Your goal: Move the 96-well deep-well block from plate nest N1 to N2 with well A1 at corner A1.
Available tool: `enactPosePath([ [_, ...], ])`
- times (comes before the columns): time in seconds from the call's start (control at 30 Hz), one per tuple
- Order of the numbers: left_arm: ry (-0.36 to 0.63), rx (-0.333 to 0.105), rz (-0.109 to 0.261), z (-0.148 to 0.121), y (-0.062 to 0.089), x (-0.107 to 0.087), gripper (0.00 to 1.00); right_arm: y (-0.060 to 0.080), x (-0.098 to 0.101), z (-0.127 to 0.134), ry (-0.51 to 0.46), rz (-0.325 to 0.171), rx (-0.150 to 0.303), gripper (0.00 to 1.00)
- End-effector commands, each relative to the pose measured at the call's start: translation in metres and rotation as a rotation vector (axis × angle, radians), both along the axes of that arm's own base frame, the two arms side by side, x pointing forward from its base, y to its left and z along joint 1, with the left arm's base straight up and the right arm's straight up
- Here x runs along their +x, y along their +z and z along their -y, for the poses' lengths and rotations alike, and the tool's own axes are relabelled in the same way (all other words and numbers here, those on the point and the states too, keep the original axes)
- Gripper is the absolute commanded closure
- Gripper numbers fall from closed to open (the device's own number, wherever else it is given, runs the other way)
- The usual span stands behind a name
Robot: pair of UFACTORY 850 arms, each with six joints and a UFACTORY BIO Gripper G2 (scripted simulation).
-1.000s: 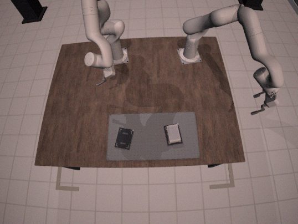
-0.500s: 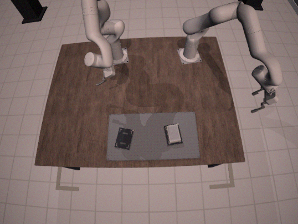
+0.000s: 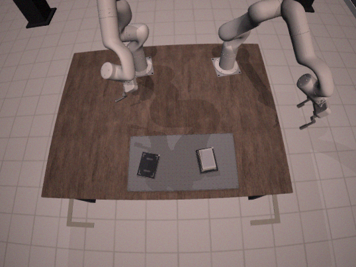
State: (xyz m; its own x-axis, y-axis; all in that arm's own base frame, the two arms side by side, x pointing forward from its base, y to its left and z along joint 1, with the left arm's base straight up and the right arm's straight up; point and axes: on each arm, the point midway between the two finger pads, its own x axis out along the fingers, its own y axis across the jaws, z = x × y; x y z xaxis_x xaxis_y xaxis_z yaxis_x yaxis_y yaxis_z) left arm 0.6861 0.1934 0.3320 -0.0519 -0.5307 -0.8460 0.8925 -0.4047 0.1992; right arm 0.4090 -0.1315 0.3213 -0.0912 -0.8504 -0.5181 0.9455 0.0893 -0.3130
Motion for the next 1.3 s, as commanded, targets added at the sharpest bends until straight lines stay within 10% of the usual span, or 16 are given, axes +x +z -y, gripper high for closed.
enactPosePath([
  [0.0,0.071,0.006,-0.002,-0.001,0.002,-0.018,0.00,0.001,0.001,0.000,0.000,0.002,0.000,0.00],
  [0.6,0.355,0.046,-0.041,-0.003,-0.002,-0.101,0.00,0.001,0.001,0.000,0.000,0.002,0.000,0.00],
  [1.27,0.719,0.162,-0.117,-0.003,-0.014,-0.239,0.00,0.001,0.001,0.000,0.000,0.002,0.000,0.00],
])
